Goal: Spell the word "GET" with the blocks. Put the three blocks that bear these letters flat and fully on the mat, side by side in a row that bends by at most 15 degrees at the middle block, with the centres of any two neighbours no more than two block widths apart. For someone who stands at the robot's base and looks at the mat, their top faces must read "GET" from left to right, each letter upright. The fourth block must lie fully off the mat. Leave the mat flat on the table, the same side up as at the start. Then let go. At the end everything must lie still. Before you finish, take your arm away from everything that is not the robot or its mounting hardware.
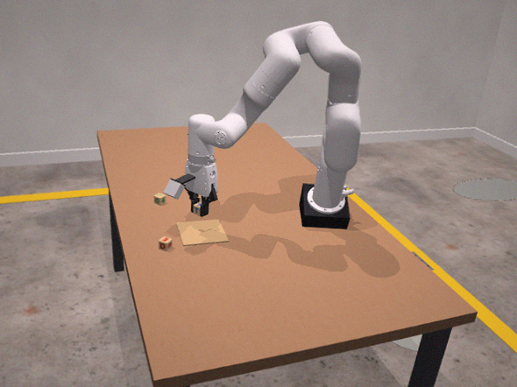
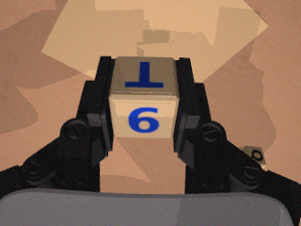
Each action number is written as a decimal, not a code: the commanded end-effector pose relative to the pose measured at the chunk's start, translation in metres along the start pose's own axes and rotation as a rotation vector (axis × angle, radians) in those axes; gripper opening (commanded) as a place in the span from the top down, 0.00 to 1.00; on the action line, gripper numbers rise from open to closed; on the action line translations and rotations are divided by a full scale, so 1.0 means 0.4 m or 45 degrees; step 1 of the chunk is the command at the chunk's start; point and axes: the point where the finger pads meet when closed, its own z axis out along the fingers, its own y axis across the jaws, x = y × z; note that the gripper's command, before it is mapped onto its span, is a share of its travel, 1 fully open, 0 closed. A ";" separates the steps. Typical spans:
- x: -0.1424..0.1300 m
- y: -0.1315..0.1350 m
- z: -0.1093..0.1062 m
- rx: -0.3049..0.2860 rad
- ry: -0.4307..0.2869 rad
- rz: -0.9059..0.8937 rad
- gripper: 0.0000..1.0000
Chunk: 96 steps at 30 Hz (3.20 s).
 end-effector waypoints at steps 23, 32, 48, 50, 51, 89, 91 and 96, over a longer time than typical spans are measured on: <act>0.001 -0.001 0.029 0.000 0.003 0.056 0.73; 0.005 -0.002 0.029 0.005 0.091 0.054 0.73; -0.005 -0.002 0.031 -0.002 0.443 0.056 0.73; -0.005 -0.002 0.030 -0.004 0.476 0.056 0.73; -0.004 -0.002 0.030 -0.005 0.494 0.055 0.73; -0.015 -0.002 0.036 -0.028 1.288 0.051 0.73; -0.015 -0.002 0.036 -0.028 1.290 0.051 0.73; -0.015 -0.002 0.038 -0.028 1.290 0.051 0.73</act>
